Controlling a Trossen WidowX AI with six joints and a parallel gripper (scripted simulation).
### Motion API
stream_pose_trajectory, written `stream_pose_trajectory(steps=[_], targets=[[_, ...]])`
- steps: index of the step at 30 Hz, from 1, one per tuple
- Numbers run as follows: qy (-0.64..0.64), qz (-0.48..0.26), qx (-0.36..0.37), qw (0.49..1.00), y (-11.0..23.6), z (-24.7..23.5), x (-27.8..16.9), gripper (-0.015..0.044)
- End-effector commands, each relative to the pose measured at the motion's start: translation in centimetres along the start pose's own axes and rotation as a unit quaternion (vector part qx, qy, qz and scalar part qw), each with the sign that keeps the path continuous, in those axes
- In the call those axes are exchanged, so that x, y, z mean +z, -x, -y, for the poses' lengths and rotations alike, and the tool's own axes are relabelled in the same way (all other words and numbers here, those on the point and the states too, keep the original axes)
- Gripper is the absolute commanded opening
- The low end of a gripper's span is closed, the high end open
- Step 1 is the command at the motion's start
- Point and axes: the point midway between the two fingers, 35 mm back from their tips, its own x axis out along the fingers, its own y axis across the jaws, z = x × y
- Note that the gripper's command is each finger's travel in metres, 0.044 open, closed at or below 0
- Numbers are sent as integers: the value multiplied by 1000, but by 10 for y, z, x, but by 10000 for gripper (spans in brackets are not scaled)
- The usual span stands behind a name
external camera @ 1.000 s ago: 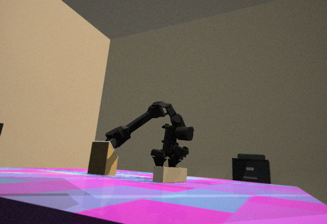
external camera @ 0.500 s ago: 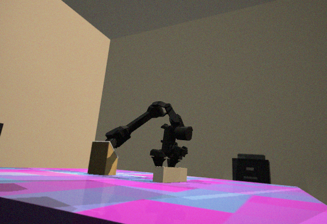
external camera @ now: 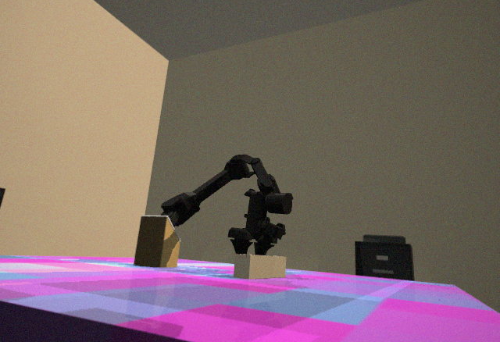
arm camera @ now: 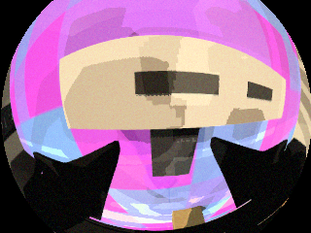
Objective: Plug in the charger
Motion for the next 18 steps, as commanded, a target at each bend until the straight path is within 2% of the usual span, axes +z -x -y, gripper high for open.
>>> stream_pose_trajectory(steps=[1, 18], targets=[[0, 0, 1, 1000, -1, 1, -2, 440], [0, -1, 1, 1000, -2, 0, -16, 440]])
